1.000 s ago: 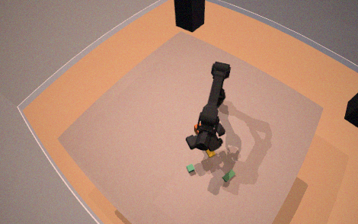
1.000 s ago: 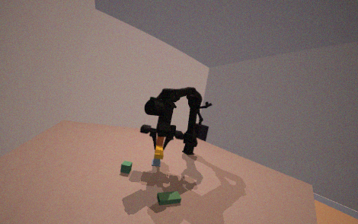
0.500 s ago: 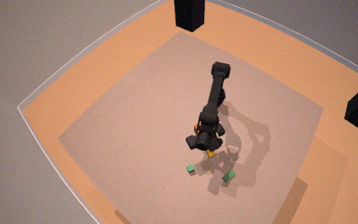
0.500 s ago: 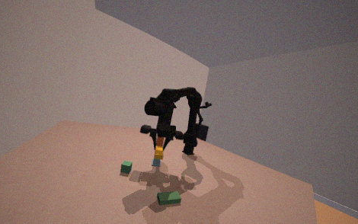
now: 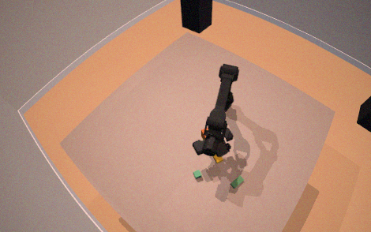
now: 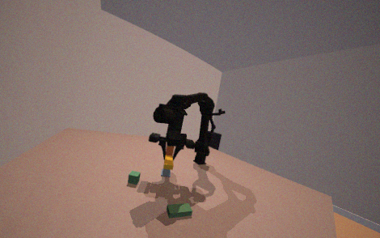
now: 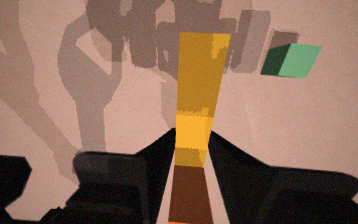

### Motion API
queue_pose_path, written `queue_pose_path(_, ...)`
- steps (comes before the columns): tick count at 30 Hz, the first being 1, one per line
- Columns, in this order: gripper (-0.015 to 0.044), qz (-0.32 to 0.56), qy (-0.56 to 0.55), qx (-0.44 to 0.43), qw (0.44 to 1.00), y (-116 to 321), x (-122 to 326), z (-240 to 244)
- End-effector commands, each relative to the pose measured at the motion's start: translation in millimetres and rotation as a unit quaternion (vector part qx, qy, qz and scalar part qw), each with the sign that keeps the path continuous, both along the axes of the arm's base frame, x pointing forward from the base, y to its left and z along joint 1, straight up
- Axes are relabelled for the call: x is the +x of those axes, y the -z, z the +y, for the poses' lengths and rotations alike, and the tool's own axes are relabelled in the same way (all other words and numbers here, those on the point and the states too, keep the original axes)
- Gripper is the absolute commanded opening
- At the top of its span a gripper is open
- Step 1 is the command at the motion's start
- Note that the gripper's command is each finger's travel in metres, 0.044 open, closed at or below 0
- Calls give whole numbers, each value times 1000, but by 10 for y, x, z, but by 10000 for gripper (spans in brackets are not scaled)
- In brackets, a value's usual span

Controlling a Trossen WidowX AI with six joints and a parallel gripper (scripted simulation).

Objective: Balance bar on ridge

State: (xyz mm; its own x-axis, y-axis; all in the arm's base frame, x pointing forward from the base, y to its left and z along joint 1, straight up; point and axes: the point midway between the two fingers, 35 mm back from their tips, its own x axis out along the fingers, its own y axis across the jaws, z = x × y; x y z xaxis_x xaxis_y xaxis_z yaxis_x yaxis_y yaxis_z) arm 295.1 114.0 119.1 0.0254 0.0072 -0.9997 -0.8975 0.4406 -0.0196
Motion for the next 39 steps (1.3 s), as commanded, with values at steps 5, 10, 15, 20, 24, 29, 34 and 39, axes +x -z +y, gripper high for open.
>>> queue_pose_path(5,0,0,0,1,1000,7,0,3)
queue_pose_path(10,0,0,0,1,1000,11,0,3)
queue_pose_path(15,0,0,0,1,1000,16,-1,3)
queue_pose_path(20,0,0,0,1,1000,20,-2,3)
queue_pose_path(24,0,0,0,1,1000,23,-2,3)
queue_pose_path(29,0,0,0,1,1000,27,-2,3)
queue_pose_path(34,0,0,0,1,1000,31,-2,4)
queue_pose_path(39,0,0,0,1,1000,36,-2,4)
